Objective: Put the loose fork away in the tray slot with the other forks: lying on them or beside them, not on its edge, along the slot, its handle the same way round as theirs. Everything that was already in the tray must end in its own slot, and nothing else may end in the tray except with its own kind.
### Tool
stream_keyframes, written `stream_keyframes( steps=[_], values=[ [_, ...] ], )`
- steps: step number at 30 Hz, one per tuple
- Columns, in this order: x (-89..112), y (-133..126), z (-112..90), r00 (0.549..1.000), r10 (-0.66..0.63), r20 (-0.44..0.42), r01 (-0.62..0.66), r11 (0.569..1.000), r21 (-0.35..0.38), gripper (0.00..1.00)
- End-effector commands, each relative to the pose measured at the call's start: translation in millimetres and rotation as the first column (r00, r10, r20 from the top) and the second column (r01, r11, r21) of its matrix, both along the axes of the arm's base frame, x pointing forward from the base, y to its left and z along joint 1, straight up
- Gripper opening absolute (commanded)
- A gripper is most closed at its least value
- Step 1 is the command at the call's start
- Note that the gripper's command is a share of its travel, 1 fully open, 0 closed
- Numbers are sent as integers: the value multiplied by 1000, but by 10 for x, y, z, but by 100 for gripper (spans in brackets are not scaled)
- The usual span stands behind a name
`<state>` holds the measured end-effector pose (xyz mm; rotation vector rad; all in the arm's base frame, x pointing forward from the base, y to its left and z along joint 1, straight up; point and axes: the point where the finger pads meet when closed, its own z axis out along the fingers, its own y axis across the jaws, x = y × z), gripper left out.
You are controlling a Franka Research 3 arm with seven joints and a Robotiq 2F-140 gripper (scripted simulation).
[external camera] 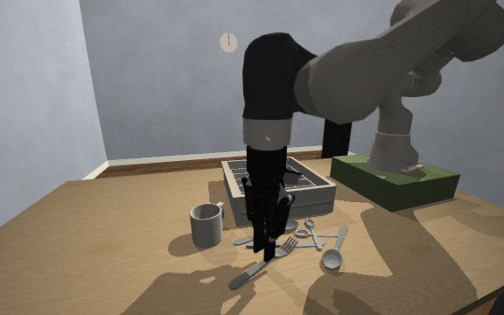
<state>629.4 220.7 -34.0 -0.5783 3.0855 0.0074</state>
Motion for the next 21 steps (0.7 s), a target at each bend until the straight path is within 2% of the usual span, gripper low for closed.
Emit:
stream_keyframes(
  steps=[1,21],
  values=[
    [1,-3,-7,1000,4,1,-4,1000,0,26],
    [2,-2,-151,1000,4,1,-4,1000,0,26]
  ],
)
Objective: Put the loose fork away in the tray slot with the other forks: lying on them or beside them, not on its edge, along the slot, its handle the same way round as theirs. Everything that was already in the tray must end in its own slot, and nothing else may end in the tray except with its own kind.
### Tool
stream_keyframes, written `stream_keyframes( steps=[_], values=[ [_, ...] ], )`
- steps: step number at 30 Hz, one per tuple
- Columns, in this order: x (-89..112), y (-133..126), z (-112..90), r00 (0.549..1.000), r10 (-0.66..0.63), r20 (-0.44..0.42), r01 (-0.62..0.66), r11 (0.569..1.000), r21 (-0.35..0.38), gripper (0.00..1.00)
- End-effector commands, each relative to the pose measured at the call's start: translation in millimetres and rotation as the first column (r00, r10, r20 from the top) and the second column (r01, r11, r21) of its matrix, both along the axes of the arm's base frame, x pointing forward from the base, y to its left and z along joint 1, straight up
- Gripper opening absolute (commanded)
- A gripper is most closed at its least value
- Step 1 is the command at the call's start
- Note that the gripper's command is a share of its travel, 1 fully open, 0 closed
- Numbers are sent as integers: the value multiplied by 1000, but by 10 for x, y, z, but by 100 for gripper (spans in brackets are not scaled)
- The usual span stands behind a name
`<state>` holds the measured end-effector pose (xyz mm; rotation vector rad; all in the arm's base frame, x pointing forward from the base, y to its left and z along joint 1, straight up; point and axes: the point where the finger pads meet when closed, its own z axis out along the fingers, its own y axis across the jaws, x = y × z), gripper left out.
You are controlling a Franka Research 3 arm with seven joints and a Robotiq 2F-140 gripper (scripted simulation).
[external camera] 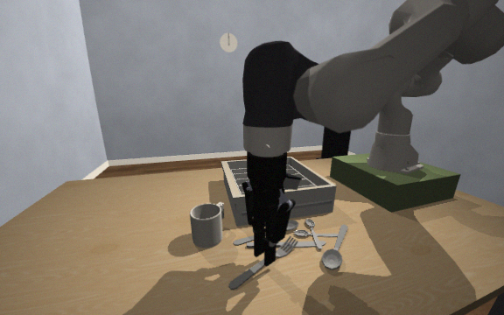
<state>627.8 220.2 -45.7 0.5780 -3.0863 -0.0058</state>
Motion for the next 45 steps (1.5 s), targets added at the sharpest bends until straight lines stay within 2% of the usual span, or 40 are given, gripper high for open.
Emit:
stream_keyframes(
  steps=[1,18,44,45],
  values=[
    [18,3,-47,1000,4,5,-4,1000,1,26],
    [18,3,-181,1000,4,5,-4,1000,1,26],
    [18,3,-189,1000,4,5,-4,1000,1,26],
    [18,3,-189,1000,4,5,-4,1000,1,13]
  ],
)
